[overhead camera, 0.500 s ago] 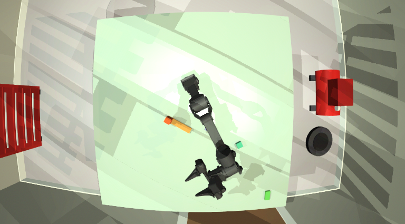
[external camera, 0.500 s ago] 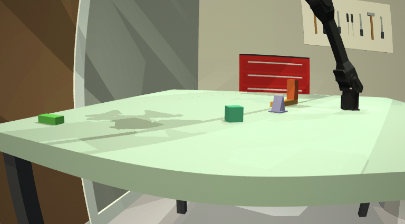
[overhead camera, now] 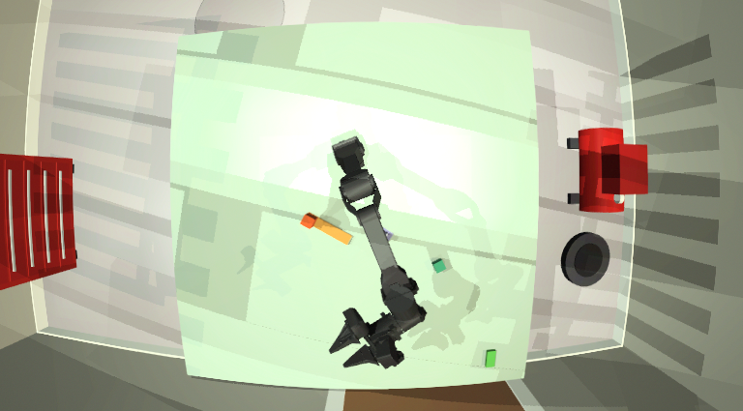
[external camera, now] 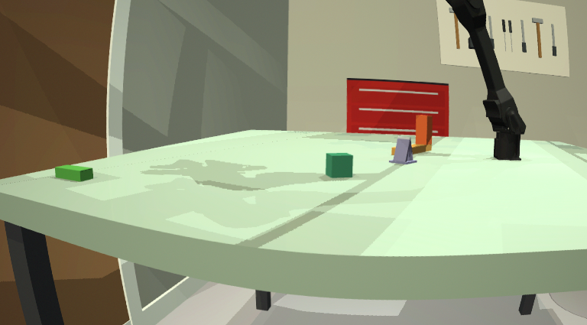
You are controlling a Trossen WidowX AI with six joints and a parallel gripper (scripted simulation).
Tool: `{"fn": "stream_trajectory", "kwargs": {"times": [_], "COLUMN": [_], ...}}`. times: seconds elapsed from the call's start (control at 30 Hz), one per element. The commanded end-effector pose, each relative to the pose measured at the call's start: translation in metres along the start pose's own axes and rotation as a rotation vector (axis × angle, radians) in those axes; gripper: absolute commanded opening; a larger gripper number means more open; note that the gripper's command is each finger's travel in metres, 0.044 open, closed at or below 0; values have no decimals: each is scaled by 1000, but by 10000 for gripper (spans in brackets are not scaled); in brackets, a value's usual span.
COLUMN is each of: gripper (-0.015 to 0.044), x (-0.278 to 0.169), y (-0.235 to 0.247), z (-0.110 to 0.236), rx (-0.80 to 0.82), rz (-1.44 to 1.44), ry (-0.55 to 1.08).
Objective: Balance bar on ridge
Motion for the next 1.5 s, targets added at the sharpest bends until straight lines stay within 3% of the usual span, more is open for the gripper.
{"fn": "stream_trajectory", "kwargs": {"times": [0.0,0.7,1.47], "gripper": [315,315,315], "x": [-3,-58,-187], "y": [5,34,35], "z": [-9,-60,-63], "rx": [18,291,884], "rz": [110,730,1188], "ry": [-33,-156,-82]}}
Point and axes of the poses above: the point midway between the two fingers, 35 mm back from their tips, its own z axis back along the fingers, its own y axis across the jaws, x = y × z, the point moved 4 cm from there along z, back along the fingers, and after that the axes turned 6 degrees about z, right-handed, at the moved point
